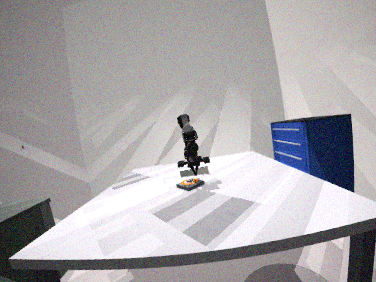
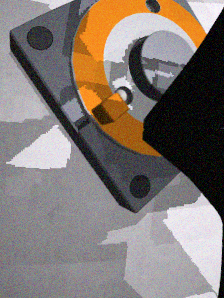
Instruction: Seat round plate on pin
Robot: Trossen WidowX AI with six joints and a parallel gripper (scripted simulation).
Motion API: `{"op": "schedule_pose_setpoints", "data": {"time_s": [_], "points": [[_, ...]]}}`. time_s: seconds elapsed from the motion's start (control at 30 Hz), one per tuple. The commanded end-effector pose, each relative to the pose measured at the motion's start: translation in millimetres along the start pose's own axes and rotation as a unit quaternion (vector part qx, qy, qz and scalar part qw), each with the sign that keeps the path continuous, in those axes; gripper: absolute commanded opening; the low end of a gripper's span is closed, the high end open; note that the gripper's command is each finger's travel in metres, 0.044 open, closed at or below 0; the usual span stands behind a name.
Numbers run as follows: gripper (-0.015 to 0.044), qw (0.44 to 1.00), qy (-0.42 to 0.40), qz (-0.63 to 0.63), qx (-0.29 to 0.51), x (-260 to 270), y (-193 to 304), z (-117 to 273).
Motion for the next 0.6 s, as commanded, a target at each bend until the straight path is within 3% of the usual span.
{"op": "schedule_pose_setpoints", "data": {"time_s": [0.0,0.57], "points": [[0.0000,1.000,0.002,0.000,-0.010,0.2,1.3,25.4],[0.0000,1.000,0.000,0.001,-0.009,0.4,0.9,17.4]]}}
Point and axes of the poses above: the point midway between the two fingers, 35 mm back from their tips, its own z axis back along the fingers, its own x axis across the jaws, y = z × x, the point moved 3 cm from there along z, back along the fingers, and after that the axes turned 5 degrees about z, right-handed, at the moved point
